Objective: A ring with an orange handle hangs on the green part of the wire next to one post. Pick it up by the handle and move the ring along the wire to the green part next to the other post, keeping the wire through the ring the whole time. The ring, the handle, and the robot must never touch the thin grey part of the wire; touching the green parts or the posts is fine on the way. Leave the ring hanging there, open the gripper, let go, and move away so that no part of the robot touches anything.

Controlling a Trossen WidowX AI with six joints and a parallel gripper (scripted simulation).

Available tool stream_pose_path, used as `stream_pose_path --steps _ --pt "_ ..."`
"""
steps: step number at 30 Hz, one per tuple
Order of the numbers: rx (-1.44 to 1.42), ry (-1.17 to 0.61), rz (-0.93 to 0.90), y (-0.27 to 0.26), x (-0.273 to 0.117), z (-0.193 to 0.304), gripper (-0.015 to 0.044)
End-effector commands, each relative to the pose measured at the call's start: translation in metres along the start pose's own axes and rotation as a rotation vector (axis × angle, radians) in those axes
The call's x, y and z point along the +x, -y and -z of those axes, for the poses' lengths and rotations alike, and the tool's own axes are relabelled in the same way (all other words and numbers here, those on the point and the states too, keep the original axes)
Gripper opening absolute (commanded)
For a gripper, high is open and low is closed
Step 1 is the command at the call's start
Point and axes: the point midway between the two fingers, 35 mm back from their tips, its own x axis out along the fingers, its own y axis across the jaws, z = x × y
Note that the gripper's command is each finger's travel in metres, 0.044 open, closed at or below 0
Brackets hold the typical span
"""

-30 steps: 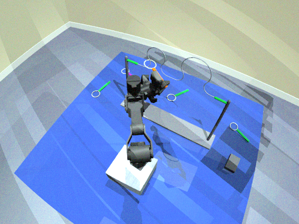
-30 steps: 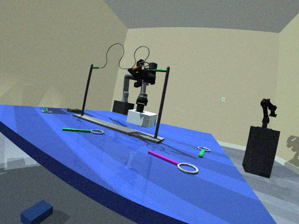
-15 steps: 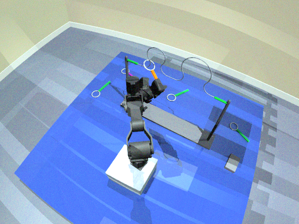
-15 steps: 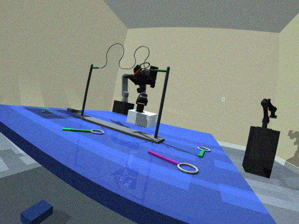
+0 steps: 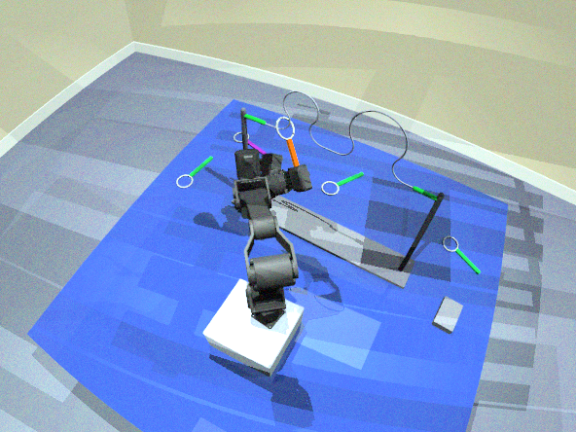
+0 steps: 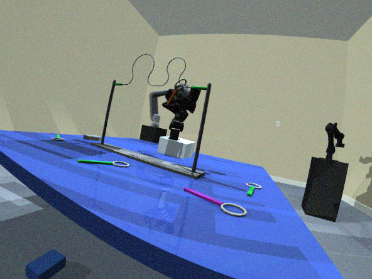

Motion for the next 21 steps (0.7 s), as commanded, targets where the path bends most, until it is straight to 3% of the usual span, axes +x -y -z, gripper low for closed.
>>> stream_pose_path --steps 1,21 --pt "0.069 -0.011 -0.039 -0.015 -0.001 -0.001 -0.015" --pt "0.464 -0.062 -0.232 -0.081 -0.02 -0.02 -0.015"
